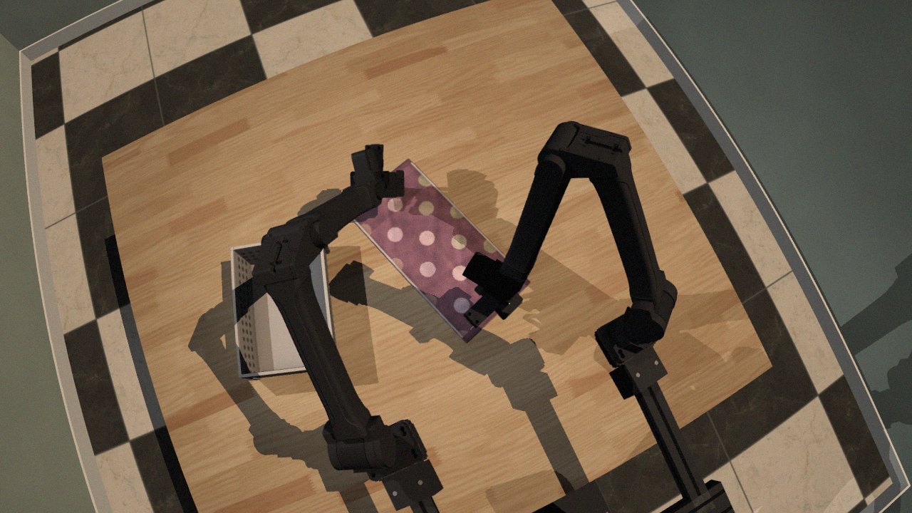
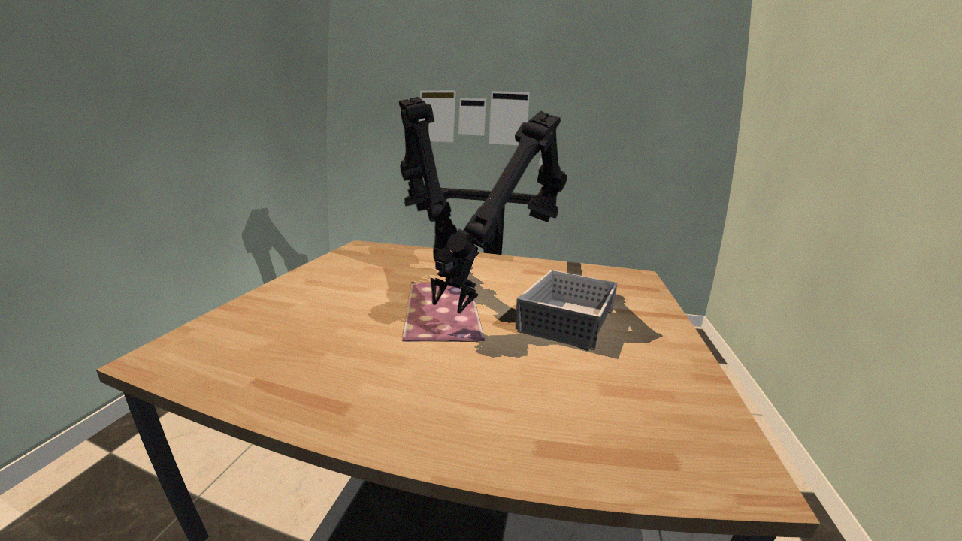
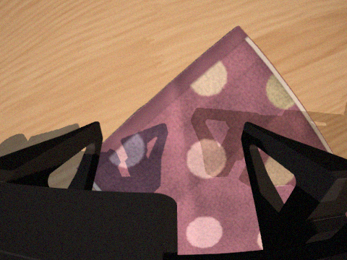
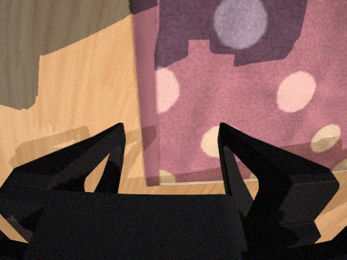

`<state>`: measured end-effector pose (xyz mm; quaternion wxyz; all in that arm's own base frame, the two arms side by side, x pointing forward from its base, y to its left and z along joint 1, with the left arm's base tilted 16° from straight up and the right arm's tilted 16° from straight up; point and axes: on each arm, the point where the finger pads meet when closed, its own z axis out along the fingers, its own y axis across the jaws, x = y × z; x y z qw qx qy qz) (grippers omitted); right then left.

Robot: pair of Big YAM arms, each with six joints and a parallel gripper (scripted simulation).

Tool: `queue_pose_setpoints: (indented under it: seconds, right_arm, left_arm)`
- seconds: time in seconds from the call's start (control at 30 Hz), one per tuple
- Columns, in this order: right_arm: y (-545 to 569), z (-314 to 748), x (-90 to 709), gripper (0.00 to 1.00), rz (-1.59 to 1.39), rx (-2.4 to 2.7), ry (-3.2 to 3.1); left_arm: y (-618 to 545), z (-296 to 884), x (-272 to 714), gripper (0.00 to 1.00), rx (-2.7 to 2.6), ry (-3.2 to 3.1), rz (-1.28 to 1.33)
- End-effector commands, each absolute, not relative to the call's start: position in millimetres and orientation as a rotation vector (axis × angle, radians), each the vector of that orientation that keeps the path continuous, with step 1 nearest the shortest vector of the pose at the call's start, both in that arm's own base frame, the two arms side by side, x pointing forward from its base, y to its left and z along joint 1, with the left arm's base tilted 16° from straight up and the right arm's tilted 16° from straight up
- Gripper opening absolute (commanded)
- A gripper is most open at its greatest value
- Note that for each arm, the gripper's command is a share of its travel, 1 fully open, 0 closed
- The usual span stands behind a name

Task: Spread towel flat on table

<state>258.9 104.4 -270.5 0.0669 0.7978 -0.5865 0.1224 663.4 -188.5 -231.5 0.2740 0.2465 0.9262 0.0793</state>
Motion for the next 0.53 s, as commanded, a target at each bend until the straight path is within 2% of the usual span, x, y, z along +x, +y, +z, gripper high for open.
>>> queue_pose_setpoints:
  seconds: [0.0,0.5]
  right_arm:
    - [105,-269,258,0.65,0.368,2.39,-1.788]
    - [105,-269,258,0.65,0.368,2.39,-1.788]
  left_arm:
    - [-205,-221,674,1.0,0.562,2.437,0.181]
    - [-197,-214,685,1.0,0.556,2.414,0.196]
